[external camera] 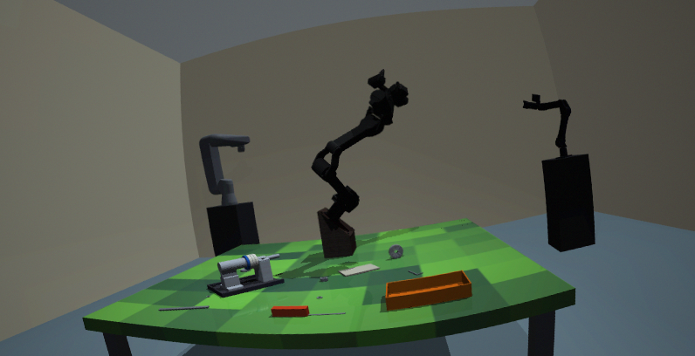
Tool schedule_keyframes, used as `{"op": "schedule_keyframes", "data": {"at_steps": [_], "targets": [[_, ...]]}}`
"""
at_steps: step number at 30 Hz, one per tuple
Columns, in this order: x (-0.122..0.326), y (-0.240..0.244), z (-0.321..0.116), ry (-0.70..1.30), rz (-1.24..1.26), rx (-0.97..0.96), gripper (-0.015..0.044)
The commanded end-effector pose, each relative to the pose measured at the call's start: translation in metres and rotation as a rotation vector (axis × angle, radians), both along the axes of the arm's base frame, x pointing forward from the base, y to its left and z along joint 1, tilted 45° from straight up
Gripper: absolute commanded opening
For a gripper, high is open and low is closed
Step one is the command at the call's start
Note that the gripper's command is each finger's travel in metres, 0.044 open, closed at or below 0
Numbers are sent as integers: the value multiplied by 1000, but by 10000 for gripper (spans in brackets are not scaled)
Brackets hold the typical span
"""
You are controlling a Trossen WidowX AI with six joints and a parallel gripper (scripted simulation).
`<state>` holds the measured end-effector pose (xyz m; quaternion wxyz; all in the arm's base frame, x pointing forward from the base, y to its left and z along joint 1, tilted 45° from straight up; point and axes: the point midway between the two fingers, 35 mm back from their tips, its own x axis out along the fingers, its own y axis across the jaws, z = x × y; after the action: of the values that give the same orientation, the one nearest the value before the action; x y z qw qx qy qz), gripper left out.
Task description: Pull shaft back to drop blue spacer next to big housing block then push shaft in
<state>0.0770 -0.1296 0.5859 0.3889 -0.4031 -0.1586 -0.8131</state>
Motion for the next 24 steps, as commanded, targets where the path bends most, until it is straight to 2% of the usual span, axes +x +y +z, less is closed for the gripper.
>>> {"op": "schedule_keyframes", "data": {"at_steps": [1, 7, 13, 18, 24], "targets": [[-60, 21, 9, -15, -221, -8, 440], [-135, 69, 11, -35, -576, 10, 440], [-189, 138, 2, -78, -925, 42, 440], [-212, 203, -12, -130, -1215, 71, 440], [-214, 286, -36, -221, -1557, 110, 440]]}}
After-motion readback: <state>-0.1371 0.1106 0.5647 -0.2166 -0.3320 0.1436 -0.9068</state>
